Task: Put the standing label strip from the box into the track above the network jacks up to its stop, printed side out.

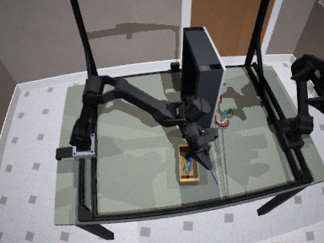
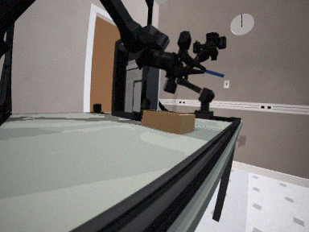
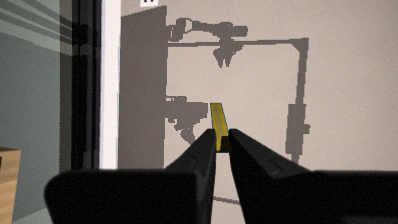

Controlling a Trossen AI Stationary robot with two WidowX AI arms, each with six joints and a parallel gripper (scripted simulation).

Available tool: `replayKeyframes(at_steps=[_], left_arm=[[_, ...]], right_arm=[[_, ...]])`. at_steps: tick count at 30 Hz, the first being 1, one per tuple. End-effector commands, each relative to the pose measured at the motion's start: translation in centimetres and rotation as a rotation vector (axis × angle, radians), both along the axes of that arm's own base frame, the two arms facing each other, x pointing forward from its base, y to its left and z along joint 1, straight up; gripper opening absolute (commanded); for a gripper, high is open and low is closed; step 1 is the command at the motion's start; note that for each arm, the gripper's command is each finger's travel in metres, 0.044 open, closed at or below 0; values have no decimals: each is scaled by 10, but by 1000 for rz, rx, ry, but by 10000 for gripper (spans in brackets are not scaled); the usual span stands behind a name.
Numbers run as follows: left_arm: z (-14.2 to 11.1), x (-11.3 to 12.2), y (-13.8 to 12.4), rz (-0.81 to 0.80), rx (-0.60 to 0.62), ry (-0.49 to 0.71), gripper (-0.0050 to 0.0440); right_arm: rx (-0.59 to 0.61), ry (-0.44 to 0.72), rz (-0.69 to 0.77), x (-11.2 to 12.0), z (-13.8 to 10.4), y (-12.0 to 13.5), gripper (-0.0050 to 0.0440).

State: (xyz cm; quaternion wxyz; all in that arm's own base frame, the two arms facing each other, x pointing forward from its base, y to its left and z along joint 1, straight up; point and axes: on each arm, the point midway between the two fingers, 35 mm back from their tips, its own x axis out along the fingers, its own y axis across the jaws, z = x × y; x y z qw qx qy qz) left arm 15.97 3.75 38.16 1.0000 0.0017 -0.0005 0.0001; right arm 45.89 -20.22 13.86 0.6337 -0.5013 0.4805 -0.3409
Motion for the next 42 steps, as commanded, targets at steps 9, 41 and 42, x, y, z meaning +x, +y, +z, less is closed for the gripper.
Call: replayKeyframes(at_steps=[9,41,42], left_arm=[[1,0,-1,0,2,-1,440],[1,0,-1,0,2,-1,440],[1,0,-1,0,2,-1,440]], right_arm=[[-54,-39,-25,-5,20,4,-50],[-147,-48,-101,-20,28,13,-50],[-150,-49,-103,-20,28,13,-50]])
